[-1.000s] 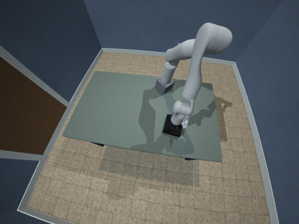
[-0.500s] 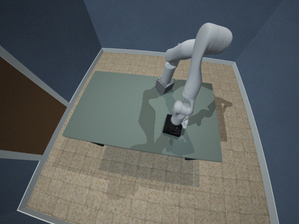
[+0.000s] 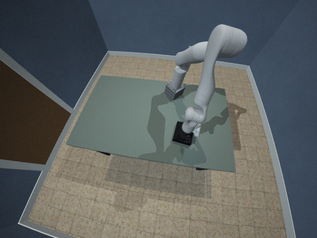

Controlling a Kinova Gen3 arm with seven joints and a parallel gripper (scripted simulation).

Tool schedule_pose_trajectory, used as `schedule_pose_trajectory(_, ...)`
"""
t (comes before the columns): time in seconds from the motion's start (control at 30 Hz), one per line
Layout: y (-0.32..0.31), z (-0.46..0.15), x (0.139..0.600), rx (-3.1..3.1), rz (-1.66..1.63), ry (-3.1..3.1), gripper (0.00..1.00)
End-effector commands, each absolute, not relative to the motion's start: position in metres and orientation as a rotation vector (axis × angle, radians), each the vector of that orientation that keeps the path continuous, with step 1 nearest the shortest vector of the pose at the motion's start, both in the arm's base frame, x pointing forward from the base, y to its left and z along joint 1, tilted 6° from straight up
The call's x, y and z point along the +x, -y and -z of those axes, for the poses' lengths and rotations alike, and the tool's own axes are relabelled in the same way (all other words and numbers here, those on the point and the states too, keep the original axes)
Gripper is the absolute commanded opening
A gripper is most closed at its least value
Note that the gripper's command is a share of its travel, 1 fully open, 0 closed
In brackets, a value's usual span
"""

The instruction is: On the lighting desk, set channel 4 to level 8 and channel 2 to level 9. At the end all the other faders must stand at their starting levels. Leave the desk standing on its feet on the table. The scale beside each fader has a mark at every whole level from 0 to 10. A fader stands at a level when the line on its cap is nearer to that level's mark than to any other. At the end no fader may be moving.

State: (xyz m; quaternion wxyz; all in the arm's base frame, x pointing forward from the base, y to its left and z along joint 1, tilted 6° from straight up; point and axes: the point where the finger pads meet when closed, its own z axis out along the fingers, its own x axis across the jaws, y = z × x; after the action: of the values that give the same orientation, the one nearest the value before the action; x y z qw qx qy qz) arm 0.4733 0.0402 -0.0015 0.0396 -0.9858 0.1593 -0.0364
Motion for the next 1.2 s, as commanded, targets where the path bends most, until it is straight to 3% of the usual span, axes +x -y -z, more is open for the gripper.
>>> schedule_pose_trajectory(0.0, -0.04, 0.0, 0.474, -3.021, 0.115, -0.488, 0.0)
schedule_pose_trajectory(1.17, -0.038, -0.039, 0.47, -3.021, 0.115, -0.488, 0.0)
